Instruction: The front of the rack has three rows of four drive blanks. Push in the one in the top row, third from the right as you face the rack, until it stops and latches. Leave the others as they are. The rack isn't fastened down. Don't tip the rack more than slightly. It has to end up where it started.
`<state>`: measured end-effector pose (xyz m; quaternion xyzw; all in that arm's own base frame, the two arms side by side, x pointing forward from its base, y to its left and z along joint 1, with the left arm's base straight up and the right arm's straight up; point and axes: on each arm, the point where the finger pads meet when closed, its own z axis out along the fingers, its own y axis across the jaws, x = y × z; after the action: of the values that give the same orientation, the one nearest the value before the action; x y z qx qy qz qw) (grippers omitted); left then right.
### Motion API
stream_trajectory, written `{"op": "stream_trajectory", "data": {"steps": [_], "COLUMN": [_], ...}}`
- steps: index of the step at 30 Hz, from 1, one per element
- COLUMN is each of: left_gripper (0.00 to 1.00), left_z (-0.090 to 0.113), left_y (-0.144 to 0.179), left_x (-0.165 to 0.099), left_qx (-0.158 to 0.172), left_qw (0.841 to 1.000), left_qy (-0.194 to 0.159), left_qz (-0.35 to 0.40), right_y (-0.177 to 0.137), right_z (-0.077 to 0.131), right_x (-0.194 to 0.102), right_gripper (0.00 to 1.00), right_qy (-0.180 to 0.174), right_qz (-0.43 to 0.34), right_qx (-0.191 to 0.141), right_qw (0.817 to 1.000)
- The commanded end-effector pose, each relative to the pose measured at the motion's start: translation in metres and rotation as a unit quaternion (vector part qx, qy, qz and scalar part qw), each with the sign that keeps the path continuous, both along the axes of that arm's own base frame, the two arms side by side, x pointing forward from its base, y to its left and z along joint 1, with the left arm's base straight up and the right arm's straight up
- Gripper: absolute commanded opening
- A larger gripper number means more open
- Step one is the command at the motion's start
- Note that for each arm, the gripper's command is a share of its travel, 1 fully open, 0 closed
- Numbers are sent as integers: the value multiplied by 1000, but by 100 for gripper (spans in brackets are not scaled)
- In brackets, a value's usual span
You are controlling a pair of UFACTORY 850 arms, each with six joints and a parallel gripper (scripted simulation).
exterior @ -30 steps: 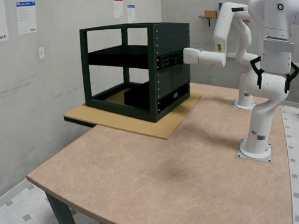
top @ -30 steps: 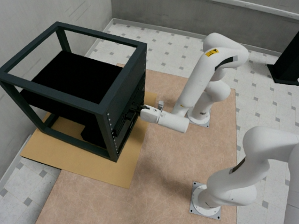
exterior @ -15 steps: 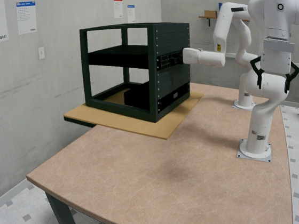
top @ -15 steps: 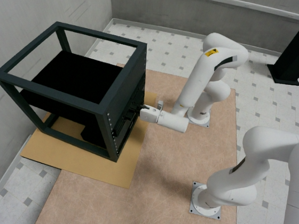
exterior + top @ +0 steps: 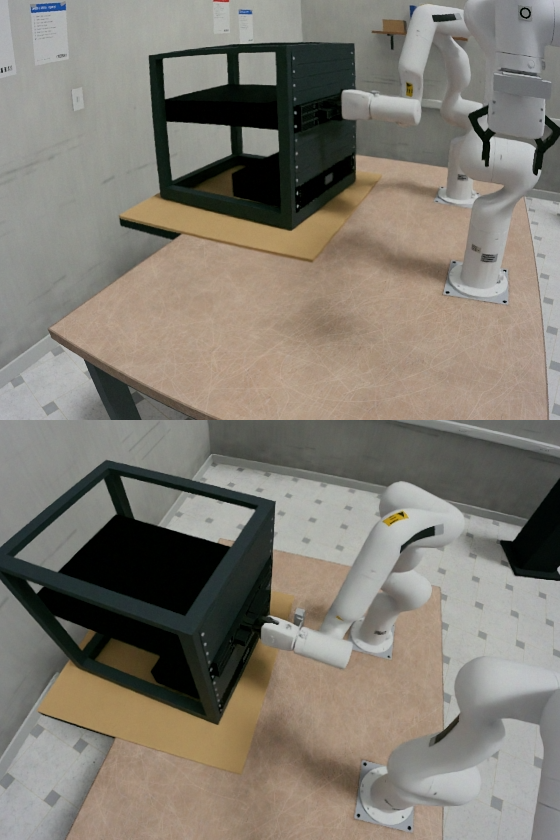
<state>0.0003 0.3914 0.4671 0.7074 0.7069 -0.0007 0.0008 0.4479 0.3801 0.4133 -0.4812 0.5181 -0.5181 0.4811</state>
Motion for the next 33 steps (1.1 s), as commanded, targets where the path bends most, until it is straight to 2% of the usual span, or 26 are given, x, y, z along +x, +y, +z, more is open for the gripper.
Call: {"op": "stream_trajectory", "data": {"steps": [1, 25, 33], "left_gripper": [100, 100, 100], "left_z": [1, 1, 1], "left_y": [0, 0, 0], "left_x": [0, 0, 0], "left_qx": [1, 1, 1], "left_qw": [1000, 1000, 1000], "left_qy": [0, 0, 0], "left_qz": [0, 0, 0], "right_y": [0, 0, 1], "right_z": [1, 1, 1], "right_x": [0, 3, -15], "right_gripper": [0, 0, 0], "right_qy": [-1, -1, -1], "right_qz": [0, 0, 0], "right_qx": [1, 1, 1], "right_qw": [1000, 1000, 1000]}}
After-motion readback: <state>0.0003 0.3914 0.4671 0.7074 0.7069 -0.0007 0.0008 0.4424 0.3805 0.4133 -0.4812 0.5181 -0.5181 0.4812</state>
